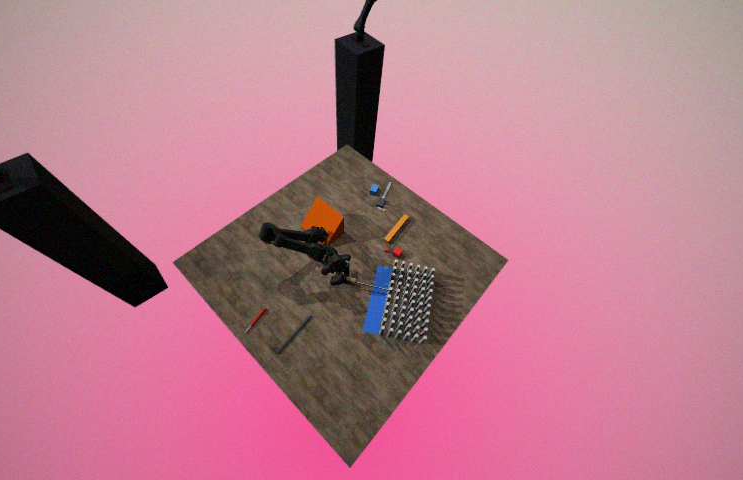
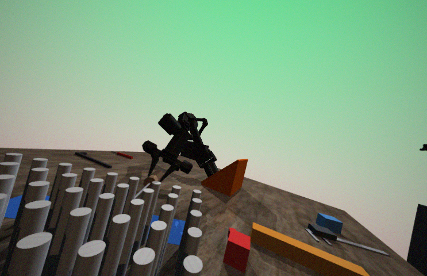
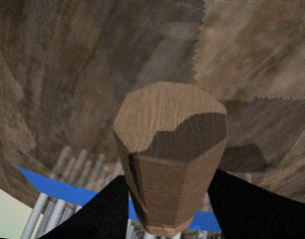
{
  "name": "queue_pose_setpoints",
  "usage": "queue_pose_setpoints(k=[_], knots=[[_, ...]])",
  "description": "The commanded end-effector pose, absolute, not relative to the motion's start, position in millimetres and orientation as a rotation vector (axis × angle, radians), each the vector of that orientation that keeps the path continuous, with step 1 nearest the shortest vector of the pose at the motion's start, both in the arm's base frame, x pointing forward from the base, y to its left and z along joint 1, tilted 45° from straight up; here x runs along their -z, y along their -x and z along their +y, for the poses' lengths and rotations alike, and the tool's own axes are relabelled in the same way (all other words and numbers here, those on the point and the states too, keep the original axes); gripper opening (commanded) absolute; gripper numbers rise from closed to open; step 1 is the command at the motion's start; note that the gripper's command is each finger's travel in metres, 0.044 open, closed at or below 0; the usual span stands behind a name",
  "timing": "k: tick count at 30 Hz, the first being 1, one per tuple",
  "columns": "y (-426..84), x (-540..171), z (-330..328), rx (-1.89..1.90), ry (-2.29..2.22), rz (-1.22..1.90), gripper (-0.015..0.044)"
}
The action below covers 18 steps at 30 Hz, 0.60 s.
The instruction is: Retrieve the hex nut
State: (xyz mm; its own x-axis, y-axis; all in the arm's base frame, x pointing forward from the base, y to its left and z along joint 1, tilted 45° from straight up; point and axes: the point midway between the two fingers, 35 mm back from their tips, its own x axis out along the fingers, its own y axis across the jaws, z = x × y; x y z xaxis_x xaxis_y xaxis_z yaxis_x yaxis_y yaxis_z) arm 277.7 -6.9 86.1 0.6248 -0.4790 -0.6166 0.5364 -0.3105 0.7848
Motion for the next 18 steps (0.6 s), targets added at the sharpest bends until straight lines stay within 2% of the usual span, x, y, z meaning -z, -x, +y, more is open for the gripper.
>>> queue_pose_setpoints(k=[1, 18], knots=[[-282.1, -87.5, -4.2, 1.000, -1.606, 0.045, 0.0000], [-288.7, -85.3, -0.9, 1.000, -1.607, 0.043, 0.0000]])
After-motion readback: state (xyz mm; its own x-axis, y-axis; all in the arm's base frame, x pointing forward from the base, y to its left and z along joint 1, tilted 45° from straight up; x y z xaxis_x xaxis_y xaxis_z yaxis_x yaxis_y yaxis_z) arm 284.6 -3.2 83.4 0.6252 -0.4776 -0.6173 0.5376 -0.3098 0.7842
